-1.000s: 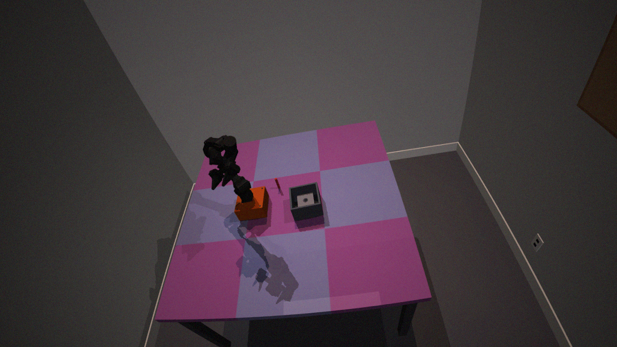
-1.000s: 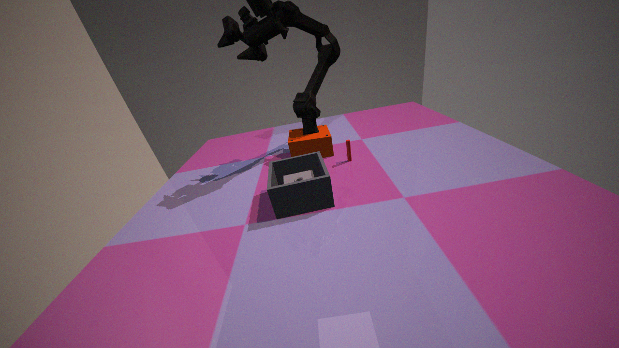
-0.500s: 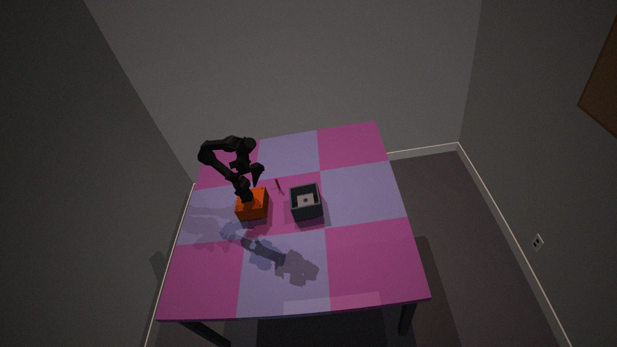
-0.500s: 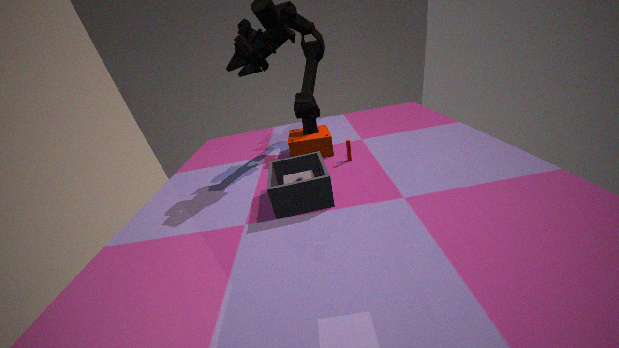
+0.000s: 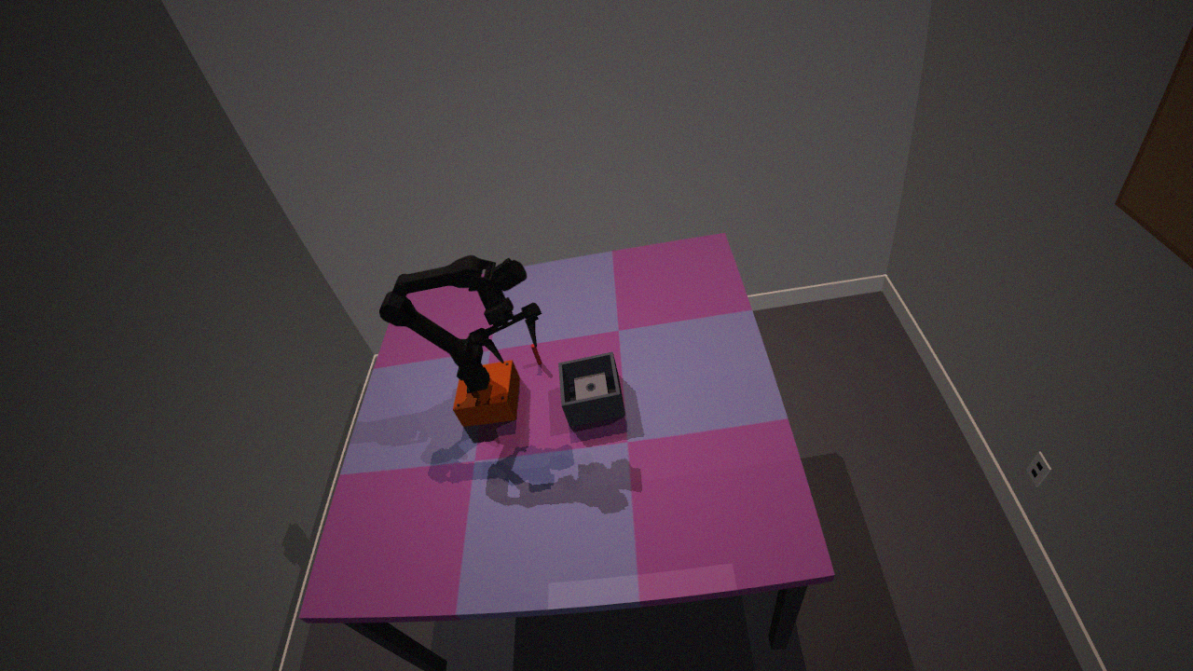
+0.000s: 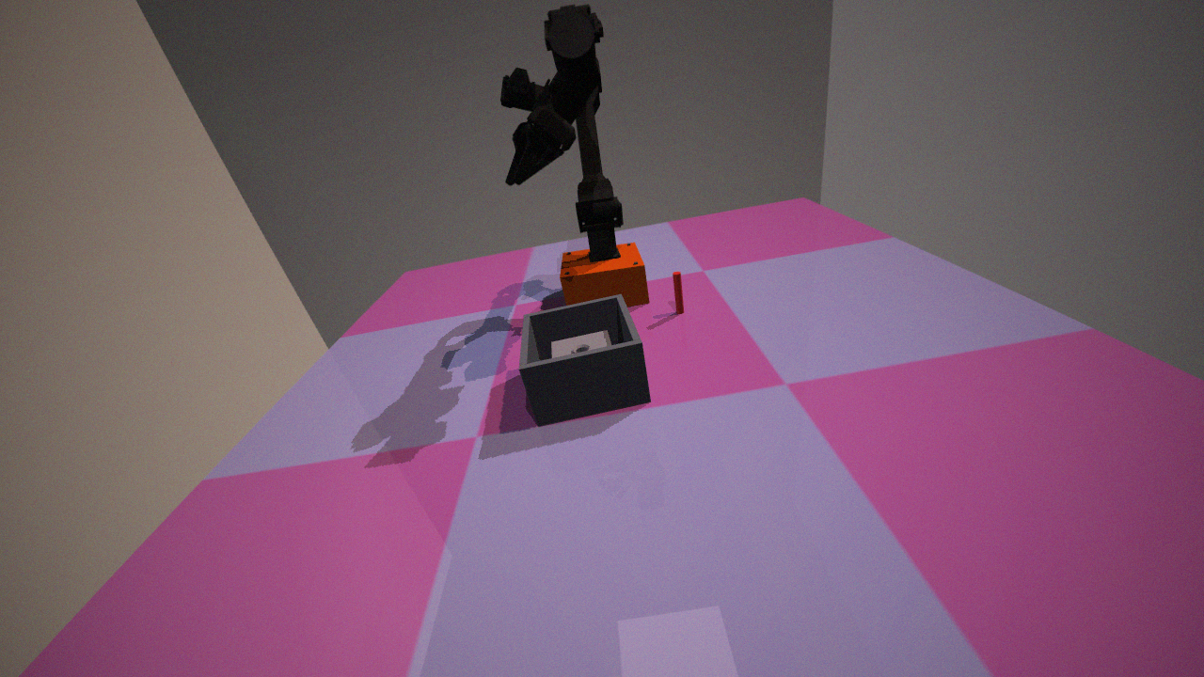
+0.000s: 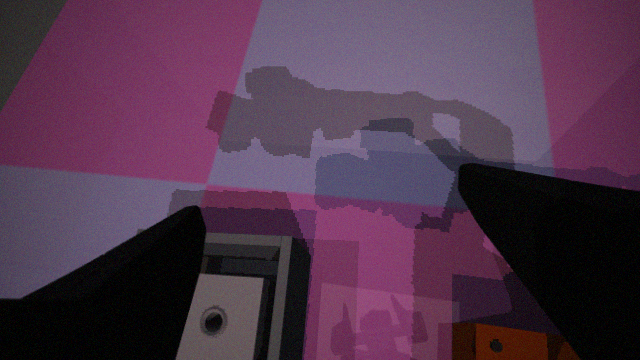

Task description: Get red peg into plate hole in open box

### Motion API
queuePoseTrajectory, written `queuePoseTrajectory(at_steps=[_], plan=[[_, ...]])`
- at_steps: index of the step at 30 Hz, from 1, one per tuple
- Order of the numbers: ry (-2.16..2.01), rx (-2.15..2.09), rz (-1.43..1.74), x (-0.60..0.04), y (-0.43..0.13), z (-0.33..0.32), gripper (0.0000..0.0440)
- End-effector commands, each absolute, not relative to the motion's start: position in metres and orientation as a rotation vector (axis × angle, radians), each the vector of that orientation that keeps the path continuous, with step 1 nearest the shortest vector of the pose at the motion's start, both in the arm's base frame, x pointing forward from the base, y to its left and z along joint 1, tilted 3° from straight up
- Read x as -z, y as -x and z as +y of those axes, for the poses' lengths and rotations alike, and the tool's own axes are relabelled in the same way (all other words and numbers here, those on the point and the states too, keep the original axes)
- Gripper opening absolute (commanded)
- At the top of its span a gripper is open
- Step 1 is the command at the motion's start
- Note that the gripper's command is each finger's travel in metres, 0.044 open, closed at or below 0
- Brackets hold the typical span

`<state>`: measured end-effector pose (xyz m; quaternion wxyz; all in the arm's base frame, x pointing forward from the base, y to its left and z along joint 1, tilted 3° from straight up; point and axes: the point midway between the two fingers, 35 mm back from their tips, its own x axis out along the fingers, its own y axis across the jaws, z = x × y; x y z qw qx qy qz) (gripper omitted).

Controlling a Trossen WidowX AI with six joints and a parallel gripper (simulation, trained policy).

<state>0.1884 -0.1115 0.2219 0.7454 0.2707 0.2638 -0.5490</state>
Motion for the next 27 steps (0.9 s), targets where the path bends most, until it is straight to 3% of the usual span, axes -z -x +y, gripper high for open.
queuePoseTrajectory(at_steps=[1,27], plan=[[-0.591,1.122,0.688,-0.204,-0.197,-0.084,0.0440],[-0.554,0.962,1.225,-0.088,-0.177,0.058,0.0440]])
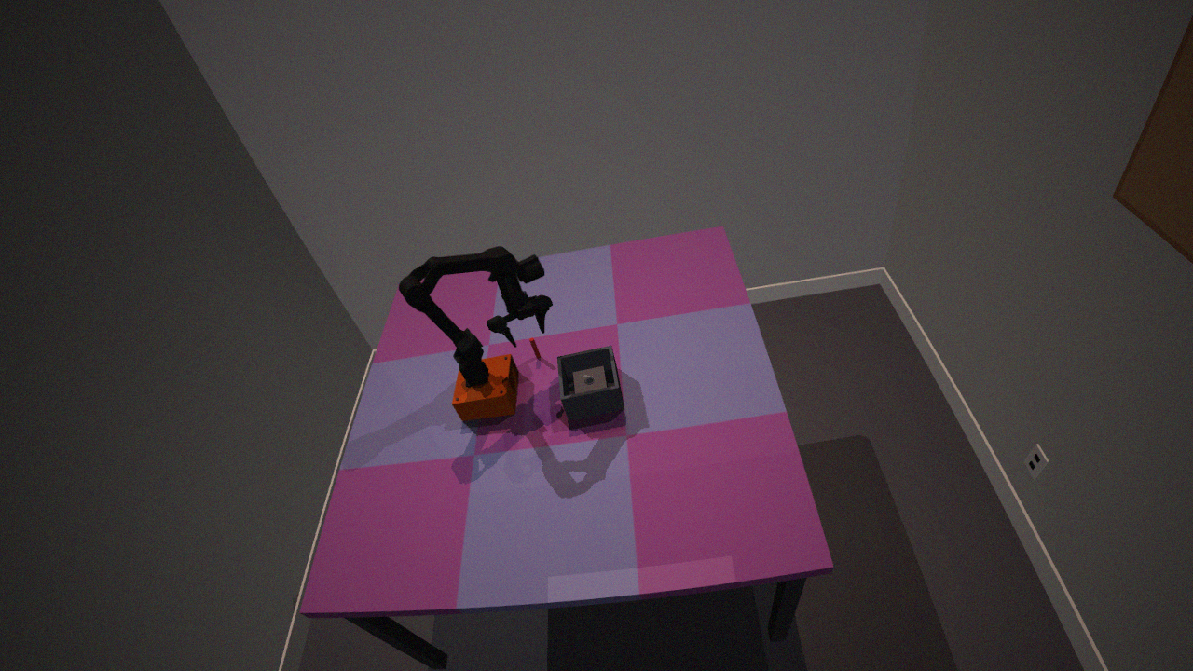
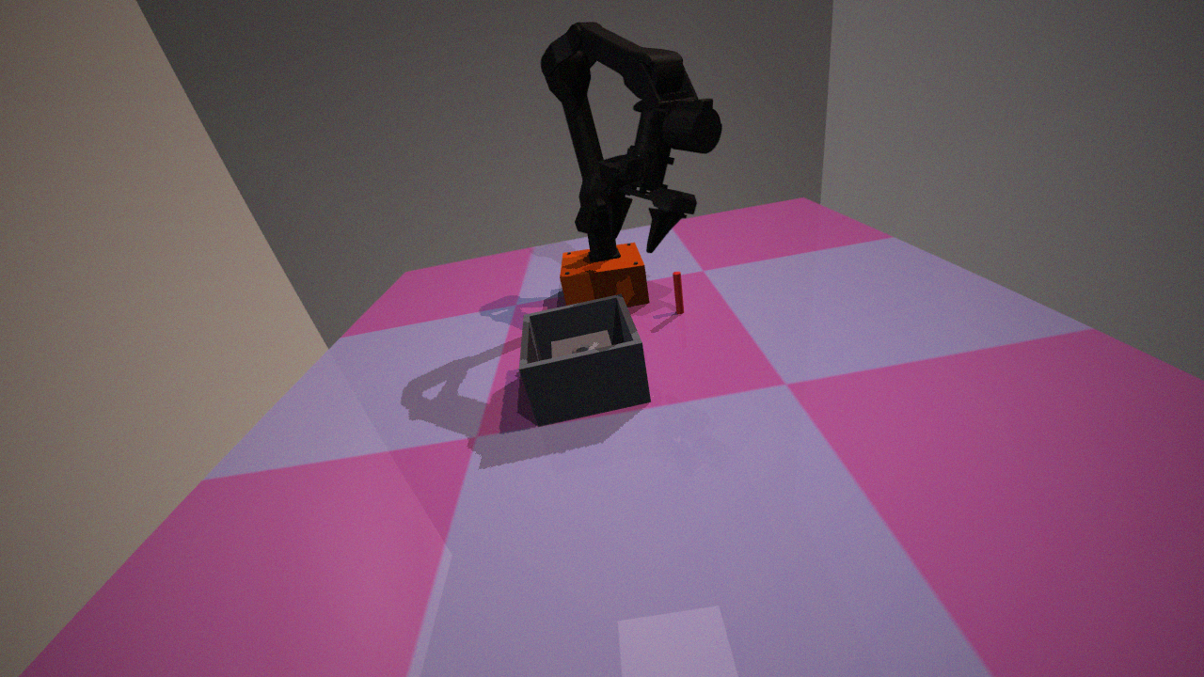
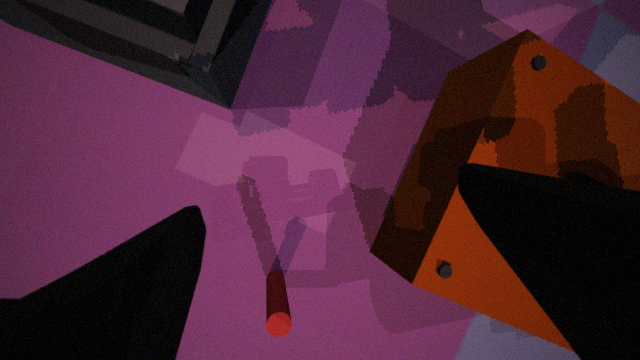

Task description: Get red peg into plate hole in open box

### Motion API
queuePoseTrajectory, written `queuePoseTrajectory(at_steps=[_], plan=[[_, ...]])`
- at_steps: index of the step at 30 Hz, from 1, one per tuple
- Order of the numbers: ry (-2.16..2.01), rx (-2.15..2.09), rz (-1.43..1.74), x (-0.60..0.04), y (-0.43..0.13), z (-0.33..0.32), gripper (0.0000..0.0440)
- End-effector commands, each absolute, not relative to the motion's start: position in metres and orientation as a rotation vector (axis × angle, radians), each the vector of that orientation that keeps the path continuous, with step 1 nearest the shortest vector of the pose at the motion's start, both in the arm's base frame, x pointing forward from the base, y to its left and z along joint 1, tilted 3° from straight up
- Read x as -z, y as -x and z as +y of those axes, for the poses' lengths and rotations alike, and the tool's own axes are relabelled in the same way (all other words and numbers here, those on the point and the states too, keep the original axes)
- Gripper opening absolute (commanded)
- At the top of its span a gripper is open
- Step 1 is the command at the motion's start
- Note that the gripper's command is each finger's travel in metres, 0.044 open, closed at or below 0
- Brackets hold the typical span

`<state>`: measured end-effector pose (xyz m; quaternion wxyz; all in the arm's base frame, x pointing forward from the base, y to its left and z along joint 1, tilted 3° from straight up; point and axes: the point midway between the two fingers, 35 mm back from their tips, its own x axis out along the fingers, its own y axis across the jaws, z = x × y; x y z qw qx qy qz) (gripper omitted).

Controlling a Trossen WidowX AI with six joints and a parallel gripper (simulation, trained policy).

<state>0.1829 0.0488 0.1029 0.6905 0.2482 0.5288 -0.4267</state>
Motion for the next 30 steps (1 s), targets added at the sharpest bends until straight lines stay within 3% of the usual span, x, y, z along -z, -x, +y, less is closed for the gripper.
queuePoseTrajectory(at_steps=[1,22,26,30], plan=[[-0.556,0.961,1.234,-0.084,-0.177,0.061,0.0440],[-0.670,0.831,1.275,0.014,-0.183,0.104,0.0430],[-0.690,0.831,1.293,0.024,-0.179,0.107,0.0362],[-0.700,0.841,1.326,0.028,-0.174,0.108,0.0260]])
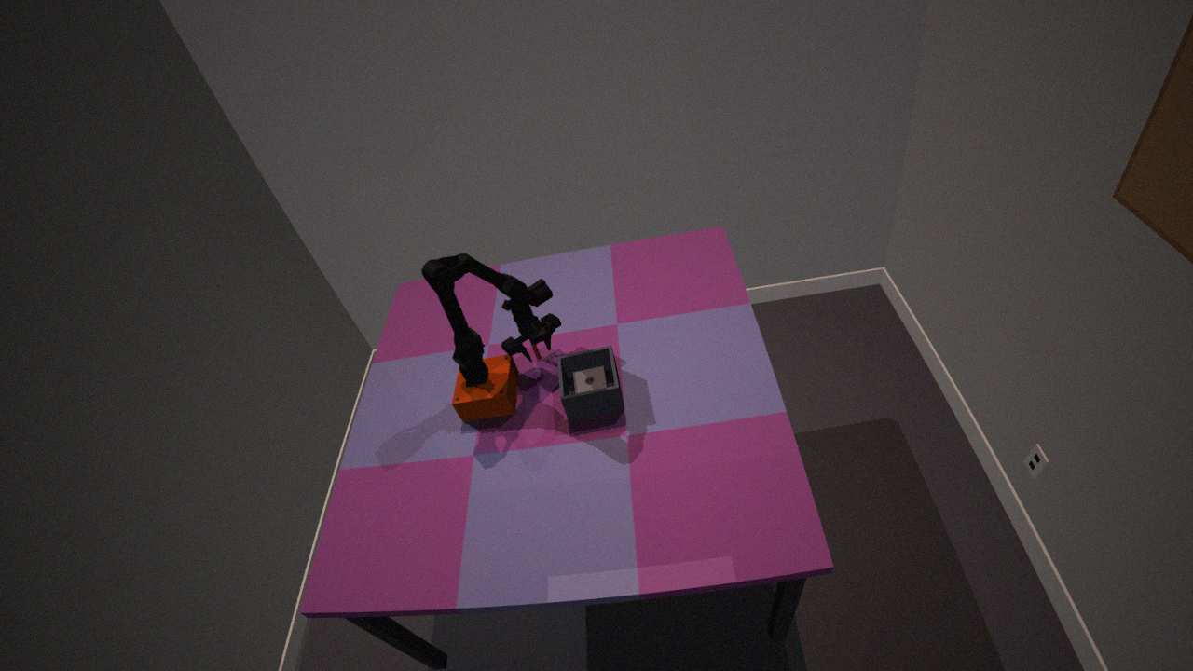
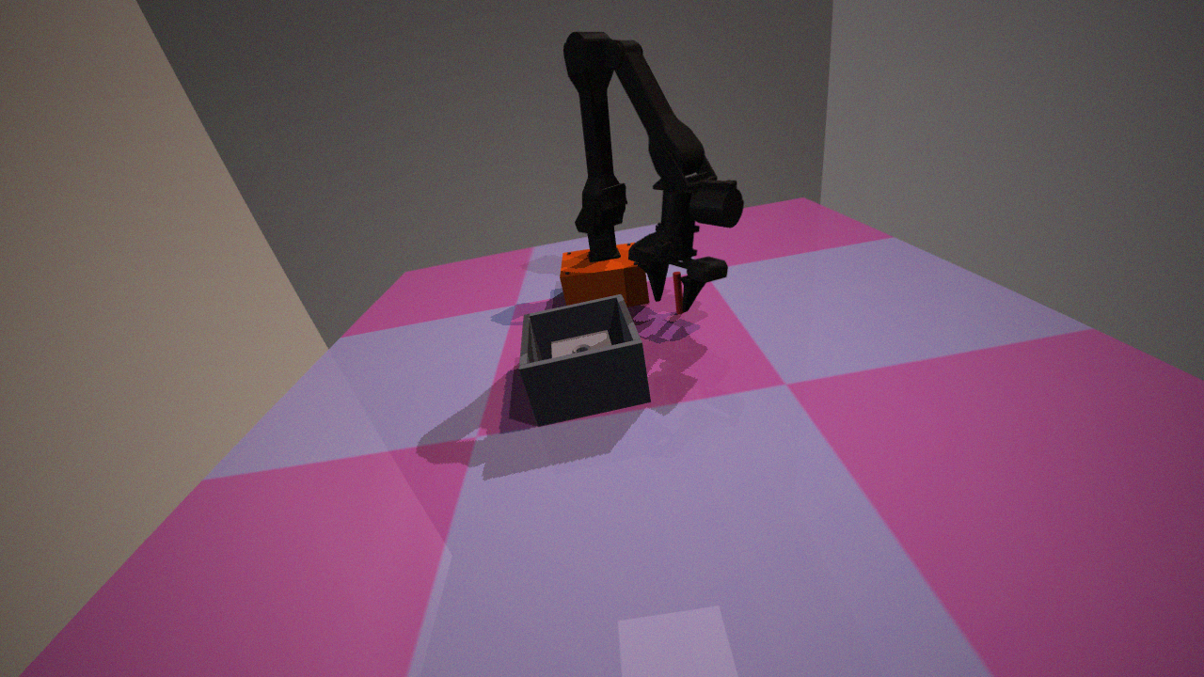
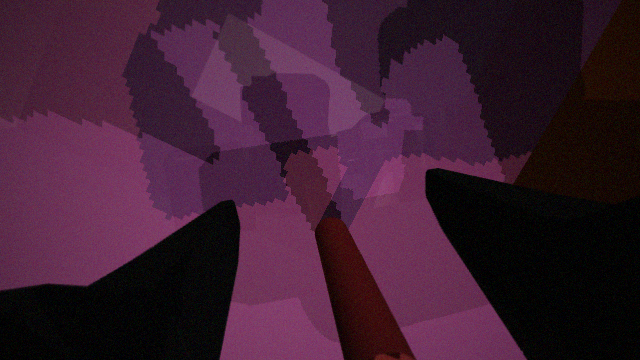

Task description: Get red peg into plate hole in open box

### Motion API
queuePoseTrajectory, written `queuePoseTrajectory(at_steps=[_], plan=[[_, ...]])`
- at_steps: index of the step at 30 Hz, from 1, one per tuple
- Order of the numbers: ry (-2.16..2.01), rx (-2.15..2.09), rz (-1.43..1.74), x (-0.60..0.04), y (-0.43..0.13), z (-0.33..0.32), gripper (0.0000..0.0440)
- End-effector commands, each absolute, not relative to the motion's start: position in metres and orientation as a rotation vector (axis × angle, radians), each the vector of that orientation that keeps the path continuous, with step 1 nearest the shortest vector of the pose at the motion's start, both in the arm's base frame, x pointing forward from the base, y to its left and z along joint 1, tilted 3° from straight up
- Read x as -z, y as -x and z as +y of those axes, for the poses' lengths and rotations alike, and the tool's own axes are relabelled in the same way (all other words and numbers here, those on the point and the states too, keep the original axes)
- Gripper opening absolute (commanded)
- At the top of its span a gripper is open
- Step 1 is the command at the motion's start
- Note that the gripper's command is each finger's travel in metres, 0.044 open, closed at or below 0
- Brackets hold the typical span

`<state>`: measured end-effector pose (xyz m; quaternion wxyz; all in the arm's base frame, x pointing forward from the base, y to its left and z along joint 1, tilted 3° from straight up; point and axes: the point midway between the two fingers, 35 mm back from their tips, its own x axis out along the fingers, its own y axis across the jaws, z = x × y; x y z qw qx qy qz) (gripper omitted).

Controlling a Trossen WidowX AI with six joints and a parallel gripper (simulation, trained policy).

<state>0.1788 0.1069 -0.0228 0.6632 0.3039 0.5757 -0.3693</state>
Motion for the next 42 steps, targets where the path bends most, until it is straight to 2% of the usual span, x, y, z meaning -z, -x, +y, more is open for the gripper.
queuePoseTrajectory(at_steps=[1,10,42], plan=[[-0.702,0.840,1.335,0.028,-0.174,0.109,0.0234],[-0.721,0.816,1.417,0.025,-0.176,0.115,0.0000],[-0.571,0.688,1.186,-0.085,-0.257,0.070,0.0000]])
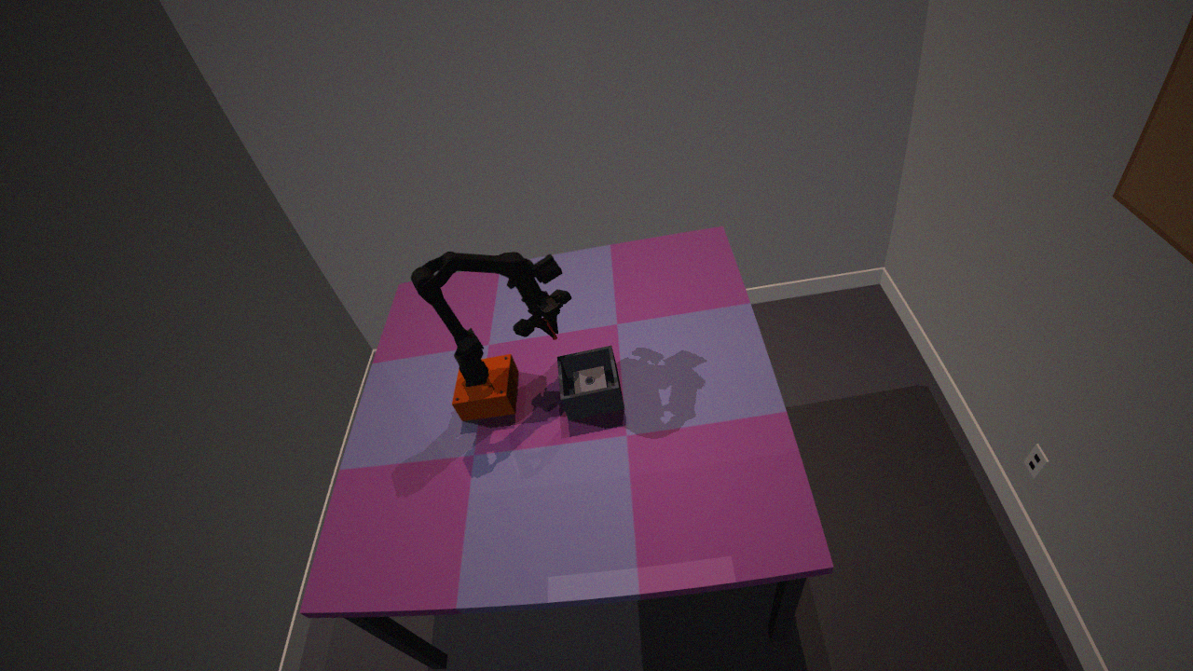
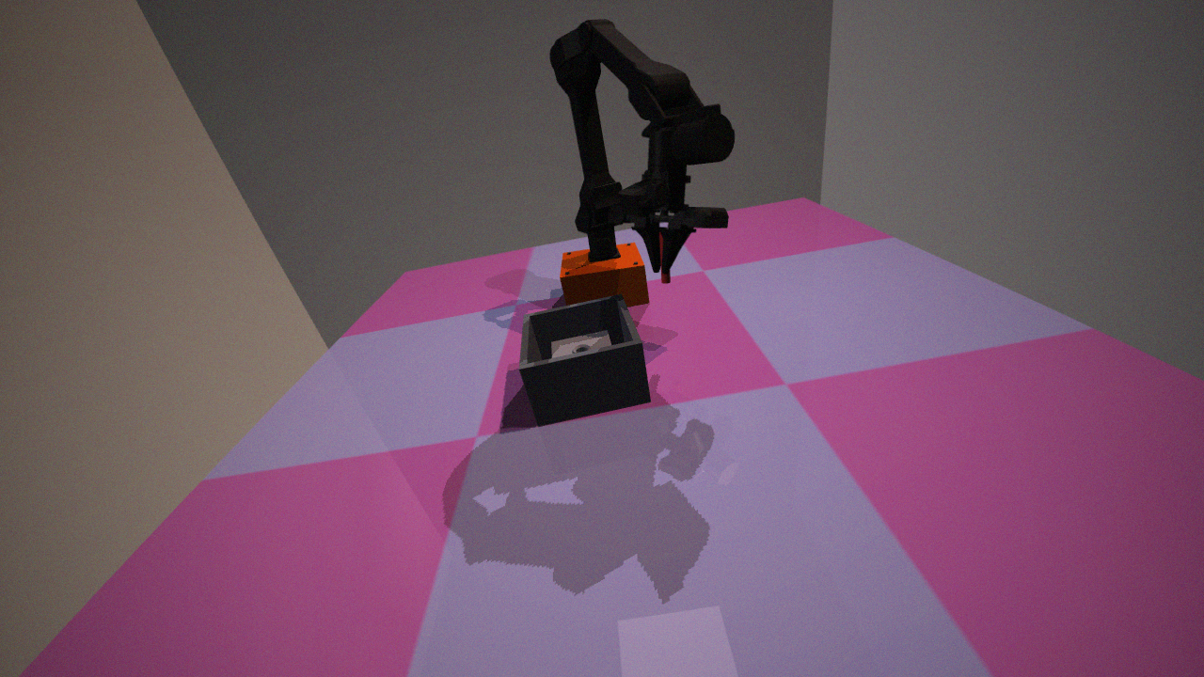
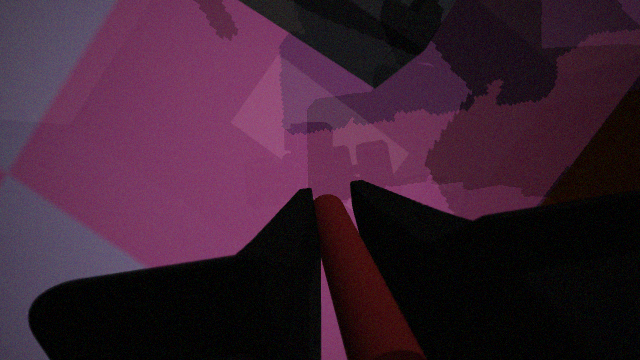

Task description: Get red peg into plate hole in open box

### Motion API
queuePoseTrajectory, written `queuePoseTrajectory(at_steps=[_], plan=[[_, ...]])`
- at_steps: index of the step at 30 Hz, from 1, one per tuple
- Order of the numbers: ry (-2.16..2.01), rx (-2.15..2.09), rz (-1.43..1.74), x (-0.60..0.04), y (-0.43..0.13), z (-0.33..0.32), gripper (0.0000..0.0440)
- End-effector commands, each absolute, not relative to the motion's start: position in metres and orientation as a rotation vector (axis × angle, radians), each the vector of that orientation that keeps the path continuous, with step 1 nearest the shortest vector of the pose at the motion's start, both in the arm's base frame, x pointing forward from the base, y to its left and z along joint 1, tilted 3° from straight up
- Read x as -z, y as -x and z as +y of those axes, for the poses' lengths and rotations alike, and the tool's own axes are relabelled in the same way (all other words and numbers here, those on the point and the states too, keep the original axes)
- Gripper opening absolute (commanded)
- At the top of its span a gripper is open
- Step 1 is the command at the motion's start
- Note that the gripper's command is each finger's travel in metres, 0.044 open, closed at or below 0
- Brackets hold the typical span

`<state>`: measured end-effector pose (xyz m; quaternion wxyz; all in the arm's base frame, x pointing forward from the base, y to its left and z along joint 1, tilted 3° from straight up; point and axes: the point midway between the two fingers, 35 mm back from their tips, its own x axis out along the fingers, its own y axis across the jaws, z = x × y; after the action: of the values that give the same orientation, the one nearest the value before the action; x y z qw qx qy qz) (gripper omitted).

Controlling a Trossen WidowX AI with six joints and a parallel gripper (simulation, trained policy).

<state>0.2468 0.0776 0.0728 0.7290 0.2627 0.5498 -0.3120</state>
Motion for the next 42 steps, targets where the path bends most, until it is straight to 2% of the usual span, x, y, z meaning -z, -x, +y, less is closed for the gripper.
queuePoseTrajectory(at_steps=[1,21,42], plan=[[-0.571,0.692,1.182,-0.086,-0.259,0.066,0.0000],[-0.639,0.788,1.126,-0.094,-0.302,-0.006,0.0000],[-0.737,0.860,1.126,-0.064,-0.333,-0.066,0.0007]])
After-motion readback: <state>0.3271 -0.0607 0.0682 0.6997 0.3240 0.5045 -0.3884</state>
